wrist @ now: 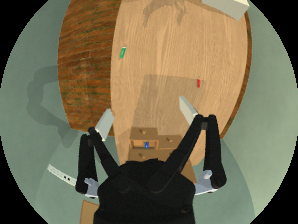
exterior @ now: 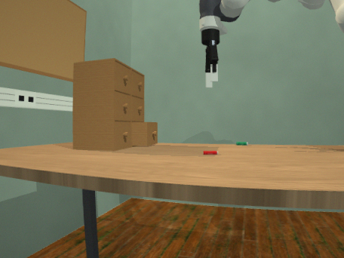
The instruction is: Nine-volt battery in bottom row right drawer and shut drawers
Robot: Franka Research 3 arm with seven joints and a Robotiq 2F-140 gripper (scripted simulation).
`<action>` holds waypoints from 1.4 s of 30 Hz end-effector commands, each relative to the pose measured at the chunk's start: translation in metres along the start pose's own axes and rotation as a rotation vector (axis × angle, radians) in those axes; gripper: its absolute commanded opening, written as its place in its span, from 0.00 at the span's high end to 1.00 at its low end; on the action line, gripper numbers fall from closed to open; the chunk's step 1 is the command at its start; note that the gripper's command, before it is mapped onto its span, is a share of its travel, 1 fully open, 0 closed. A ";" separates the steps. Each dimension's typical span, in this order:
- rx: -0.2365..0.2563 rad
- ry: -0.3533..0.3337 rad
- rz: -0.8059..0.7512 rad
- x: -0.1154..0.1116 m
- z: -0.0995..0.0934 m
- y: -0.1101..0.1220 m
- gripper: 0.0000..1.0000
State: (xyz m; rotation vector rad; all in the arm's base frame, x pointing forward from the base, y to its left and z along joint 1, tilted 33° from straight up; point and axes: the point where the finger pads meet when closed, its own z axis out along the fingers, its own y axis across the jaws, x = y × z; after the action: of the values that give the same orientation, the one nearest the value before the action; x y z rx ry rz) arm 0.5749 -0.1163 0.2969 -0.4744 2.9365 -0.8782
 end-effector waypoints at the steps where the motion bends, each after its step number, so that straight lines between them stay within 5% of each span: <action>1: -0.001 0.001 0.079 0.002 0.001 0.000 0.00; 42: -0.001 0.000 0.203 0.006 -0.001 -0.001 0.00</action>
State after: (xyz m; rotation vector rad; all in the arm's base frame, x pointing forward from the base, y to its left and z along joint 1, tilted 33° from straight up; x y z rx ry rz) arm 0.5707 -0.1169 0.2991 -0.2089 2.9189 -0.8568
